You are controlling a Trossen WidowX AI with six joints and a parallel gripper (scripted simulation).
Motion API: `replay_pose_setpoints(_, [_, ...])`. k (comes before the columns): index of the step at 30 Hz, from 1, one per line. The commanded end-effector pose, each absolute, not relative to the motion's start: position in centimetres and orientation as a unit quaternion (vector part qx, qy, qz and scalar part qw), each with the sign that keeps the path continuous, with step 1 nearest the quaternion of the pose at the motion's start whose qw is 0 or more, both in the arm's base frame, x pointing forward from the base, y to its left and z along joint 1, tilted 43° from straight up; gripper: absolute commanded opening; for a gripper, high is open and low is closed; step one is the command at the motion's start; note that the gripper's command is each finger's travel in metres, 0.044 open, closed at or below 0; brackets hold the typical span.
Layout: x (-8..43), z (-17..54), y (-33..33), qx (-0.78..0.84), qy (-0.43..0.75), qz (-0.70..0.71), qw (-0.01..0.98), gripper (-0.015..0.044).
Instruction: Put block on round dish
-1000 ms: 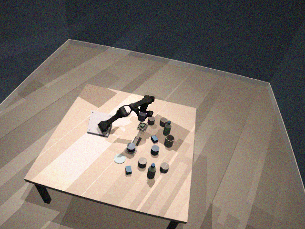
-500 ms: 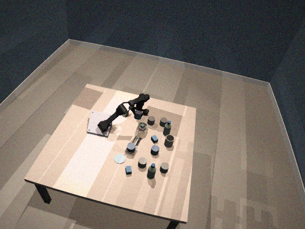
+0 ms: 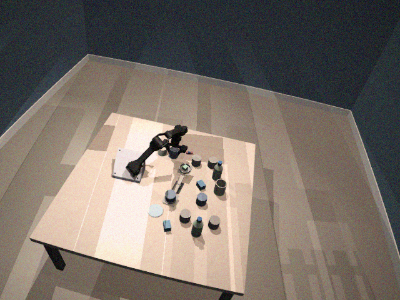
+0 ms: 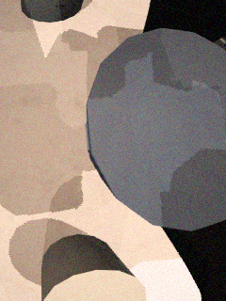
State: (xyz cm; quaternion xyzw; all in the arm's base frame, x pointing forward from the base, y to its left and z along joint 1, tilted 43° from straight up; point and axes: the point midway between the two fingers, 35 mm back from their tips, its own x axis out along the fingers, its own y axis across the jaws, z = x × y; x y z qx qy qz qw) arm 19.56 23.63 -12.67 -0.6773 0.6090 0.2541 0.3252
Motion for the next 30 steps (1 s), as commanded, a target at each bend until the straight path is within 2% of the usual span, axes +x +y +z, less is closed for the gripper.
replay_pose_setpoints(1, [19.5,-13.1,23.6,-0.675,0.607,0.255,0.333,0.0000])
replay_pose_setpoints(25, [20.2,-16.9,20.2,-0.676,0.607,0.254,0.333,0.0000])
replay_pose_setpoints(30, [20.1,-16.6,20.4,-0.674,0.610,0.253,0.333,0.0131])
